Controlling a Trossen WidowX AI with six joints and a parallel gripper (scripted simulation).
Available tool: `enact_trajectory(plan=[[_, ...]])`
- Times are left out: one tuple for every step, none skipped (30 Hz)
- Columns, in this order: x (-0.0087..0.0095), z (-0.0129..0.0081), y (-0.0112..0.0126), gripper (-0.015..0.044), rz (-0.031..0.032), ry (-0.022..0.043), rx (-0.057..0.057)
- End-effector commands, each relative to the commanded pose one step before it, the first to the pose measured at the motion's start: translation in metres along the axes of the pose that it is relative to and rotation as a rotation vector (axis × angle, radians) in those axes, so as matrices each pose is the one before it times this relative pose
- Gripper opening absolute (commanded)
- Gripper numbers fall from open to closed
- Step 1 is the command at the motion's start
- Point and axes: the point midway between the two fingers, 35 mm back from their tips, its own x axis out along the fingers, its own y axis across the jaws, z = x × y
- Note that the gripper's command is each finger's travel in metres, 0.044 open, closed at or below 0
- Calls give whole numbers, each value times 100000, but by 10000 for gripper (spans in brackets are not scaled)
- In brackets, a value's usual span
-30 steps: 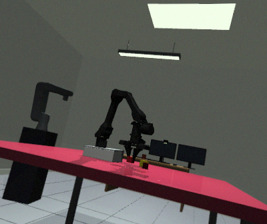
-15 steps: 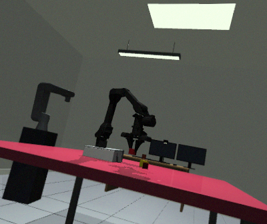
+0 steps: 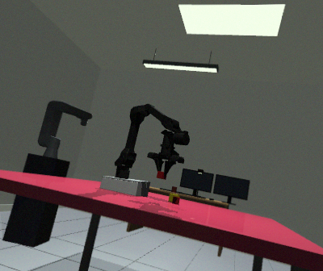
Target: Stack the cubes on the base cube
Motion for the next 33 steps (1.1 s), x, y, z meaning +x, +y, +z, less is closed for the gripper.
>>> enact_trajectory(plan=[[-268, 663, -56, 105, -768, 355, 2631], [50, 323, -13, 105, -35, -20, 1240], [50, 323, -6, 105, -34, -21, 1240], [50, 323, 2, 105, -34, -21, 1240], [50, 323, 10, 105, -33, -22, 1240], [50, 323, 18, 105, -32, -22, 1240], [50, 323, 25, 105, -31, -23, 1240], [50, 322, 33, 105, -31, -23, 1240], [50, 321, 41, 105, -30, -24, 1240], [50, 320, 49, 105, -29, -24, 1240], [50, 319, 56, 105, -28, -24, 1240], [50, 318, 64, 105, -27, -25, 1240], [50, 316, 72, 105, -27, -25, 1240], [51, 315, 79, 105, -26, -25, 1240], [51, 313, 87, 105, -25, -25, 1240], [51, 311, 94, 105, -24, -26, 1240], [51, 308, 102, 105, -24, -26, 1240], [51, 306, 109, 105, -23, -26, 1240], [51, 303, 116, 105, -22, -26, 1240], [51, 300, 124, 105, -21, -26, 1240], [51, 297, 131, 105, -21, -26, 1240], [51, 294, 138, 105, -20, -26, 1240], [51, 291, 145, 105, -19, -27, 1240], [51, 287, 152, 105, -18, -27, 1240], [51, 284, 159, 105, -18, -27, 1240], [51, 280, 166, 105, -17, -27, 1240], [51, 276, 172, 105, -16, -27, 1240], [52, 271, 178, 105, -13, -28, 1246], [54, 263, 182, 105, 3, -32, 1278], [55, 258, 187, 105, 9, -33, 1289], [55, 253, 194, 105, 10, -32, 1289], [55, 248, 200, 105, 11, -31, 1289], [55, 243, 206, 105, 12, -30, 1289]])
